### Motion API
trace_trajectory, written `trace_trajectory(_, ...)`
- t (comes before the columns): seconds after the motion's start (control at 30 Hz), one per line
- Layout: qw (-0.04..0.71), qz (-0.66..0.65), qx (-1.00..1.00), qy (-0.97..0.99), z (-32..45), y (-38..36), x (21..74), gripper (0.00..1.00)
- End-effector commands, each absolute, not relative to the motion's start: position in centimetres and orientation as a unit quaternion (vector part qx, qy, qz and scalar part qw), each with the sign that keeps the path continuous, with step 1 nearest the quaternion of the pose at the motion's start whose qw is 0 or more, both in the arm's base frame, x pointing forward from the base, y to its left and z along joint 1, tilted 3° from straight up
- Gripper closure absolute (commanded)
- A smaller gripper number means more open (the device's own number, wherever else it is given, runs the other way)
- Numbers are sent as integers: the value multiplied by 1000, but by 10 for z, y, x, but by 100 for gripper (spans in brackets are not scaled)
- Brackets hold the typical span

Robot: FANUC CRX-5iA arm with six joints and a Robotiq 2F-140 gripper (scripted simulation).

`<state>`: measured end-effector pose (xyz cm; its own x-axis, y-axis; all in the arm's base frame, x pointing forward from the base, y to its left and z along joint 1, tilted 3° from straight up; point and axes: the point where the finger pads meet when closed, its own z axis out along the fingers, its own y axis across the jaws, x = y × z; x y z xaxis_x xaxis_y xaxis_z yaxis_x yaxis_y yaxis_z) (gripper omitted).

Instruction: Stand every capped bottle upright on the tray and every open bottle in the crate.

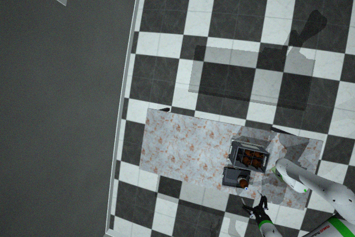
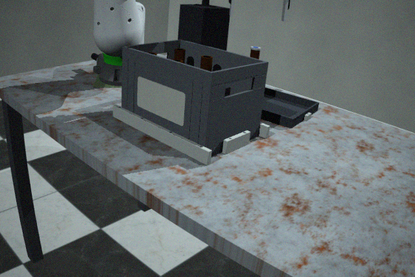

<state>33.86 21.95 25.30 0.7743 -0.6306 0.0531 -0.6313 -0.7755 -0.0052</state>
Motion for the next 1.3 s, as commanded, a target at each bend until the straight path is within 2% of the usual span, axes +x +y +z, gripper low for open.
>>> trace_trajectory(0.0, 6, 26, 942, -335, 266, 220, 338, 0)
trace_trajectory(0.63, 6, 26, 942, -335, 303, 221, 336, 0)
trace_trajectory(1.27, 6, 26, 942, -335, 301, 221, 337, 0)
